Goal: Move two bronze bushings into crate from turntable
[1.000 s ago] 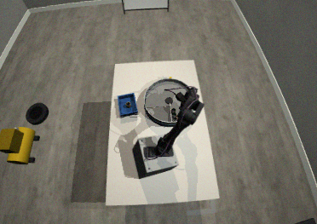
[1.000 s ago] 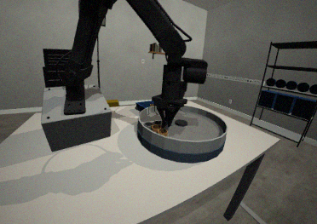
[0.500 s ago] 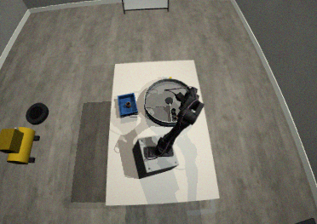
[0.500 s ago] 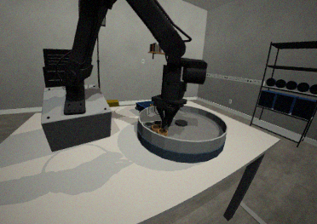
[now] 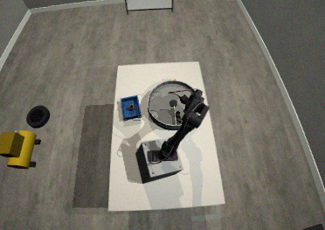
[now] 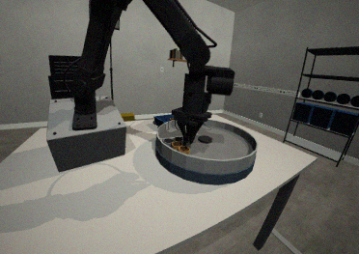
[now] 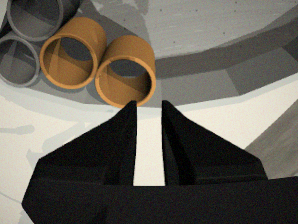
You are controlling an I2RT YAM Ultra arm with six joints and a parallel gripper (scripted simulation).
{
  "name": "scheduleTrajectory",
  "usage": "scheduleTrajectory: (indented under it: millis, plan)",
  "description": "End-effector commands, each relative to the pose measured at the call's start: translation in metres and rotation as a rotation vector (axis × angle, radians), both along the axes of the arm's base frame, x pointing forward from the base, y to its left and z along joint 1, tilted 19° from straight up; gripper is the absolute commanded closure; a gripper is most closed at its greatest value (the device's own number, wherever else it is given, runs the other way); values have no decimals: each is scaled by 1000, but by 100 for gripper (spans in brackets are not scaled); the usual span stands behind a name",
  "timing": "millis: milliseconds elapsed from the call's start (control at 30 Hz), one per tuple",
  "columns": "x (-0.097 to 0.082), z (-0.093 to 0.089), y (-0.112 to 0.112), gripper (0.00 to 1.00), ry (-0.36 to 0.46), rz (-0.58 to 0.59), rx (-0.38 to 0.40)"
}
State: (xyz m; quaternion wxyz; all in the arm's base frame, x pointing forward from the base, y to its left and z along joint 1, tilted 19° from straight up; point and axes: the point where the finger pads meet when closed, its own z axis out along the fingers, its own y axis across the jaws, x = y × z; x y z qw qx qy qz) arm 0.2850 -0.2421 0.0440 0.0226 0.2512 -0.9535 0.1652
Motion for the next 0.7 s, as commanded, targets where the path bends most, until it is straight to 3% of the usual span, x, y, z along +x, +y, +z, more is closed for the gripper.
scheduleTrajectory:
  millis: [0,667]
  plan:
    - [10,13,4,85,-43,15,-9]
    - [9,10,6,85,-41,11,-6]
